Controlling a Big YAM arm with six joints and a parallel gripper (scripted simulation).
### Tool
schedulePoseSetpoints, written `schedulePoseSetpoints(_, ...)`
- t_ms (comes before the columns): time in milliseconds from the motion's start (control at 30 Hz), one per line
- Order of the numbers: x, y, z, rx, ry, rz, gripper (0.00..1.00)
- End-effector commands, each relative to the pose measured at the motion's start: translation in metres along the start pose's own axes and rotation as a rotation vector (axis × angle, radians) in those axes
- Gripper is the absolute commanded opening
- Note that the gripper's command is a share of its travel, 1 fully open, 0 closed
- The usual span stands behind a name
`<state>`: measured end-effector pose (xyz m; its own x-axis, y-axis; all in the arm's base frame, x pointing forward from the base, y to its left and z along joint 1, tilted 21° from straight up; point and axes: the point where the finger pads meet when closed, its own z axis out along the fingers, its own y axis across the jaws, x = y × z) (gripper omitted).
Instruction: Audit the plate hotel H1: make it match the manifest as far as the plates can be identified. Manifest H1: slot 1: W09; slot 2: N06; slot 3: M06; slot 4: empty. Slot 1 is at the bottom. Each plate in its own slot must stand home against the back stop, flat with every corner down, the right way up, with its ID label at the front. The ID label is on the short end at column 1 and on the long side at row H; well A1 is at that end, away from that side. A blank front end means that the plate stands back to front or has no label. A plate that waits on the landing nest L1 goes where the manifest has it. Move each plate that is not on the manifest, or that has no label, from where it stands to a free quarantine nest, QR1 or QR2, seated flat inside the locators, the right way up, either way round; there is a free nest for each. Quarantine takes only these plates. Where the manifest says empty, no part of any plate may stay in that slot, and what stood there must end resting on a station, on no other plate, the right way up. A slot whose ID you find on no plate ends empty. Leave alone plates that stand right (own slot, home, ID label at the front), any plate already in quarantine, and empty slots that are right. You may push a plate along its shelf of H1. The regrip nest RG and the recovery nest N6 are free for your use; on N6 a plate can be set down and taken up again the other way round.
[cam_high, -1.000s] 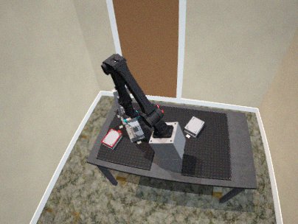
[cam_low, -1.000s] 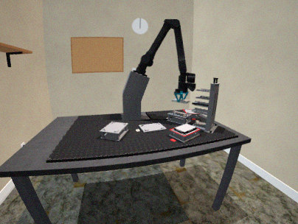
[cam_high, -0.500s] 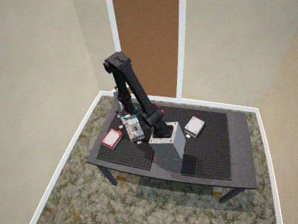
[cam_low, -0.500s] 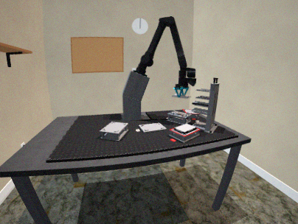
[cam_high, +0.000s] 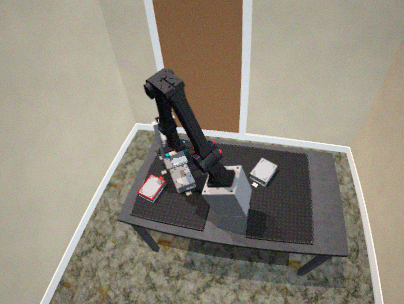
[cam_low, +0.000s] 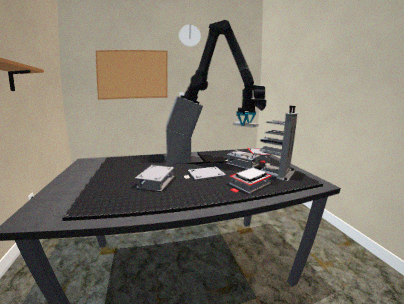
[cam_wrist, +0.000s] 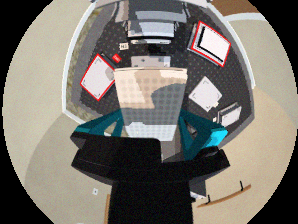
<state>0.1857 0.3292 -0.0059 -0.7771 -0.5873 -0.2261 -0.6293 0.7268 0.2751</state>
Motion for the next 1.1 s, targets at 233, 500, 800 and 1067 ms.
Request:
schedulePoseSetpoints(233,-0.004,-0.028,-0.001,-0.001,-0.009,0.138,0.86)
schedulePoseSetpoints(500,-0.004,-0.055,0.000,0.000,-0.005,0.273,0.86)
schedulePoseSetpoints(800,-0.007,-0.079,-0.001,0.001,-0.005,0.390,0.86)
schedulePoseSetpoints(1067,-0.012,-0.073,-0.008,-0.008,-0.024,0.501,0.86)
